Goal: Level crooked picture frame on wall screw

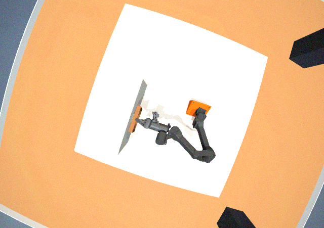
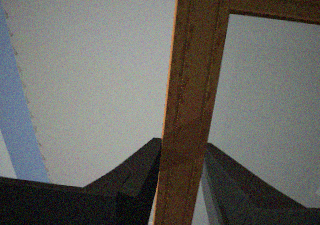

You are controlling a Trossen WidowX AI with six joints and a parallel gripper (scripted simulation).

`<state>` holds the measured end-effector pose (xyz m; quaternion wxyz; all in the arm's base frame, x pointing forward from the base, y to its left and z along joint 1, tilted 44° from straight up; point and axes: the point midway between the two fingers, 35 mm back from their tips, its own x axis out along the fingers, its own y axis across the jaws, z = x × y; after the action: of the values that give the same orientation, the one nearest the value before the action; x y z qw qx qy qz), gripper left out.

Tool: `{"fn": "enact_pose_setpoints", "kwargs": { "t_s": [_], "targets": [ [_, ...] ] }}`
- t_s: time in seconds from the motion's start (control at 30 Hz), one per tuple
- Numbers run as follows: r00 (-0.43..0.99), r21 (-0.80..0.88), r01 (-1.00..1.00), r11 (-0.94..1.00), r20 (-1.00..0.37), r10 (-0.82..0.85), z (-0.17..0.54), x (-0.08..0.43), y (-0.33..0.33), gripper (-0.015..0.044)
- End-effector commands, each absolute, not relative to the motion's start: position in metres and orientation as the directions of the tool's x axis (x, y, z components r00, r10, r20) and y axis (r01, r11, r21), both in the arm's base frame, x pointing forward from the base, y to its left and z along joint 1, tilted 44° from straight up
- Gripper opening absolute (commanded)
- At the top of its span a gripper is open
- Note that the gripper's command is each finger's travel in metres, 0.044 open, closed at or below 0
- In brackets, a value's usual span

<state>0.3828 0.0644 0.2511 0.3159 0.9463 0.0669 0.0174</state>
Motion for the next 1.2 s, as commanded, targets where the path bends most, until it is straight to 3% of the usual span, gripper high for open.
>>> {"fn": "enact_pose_setpoints", "kwargs": {
  "t_s": [0.0, 1.17],
  "targets": [
    [0.991, 0.601, 0.114, -0.791, -0.008, 0.137, 0.2512, 0.3828, 0.0643, 0.0000],
    [0.991, 0.707, 0.104, -0.700, -0.011, 0.137, 0.2503, 0.3826, 0.0657, 0.0000]
  ]
}}
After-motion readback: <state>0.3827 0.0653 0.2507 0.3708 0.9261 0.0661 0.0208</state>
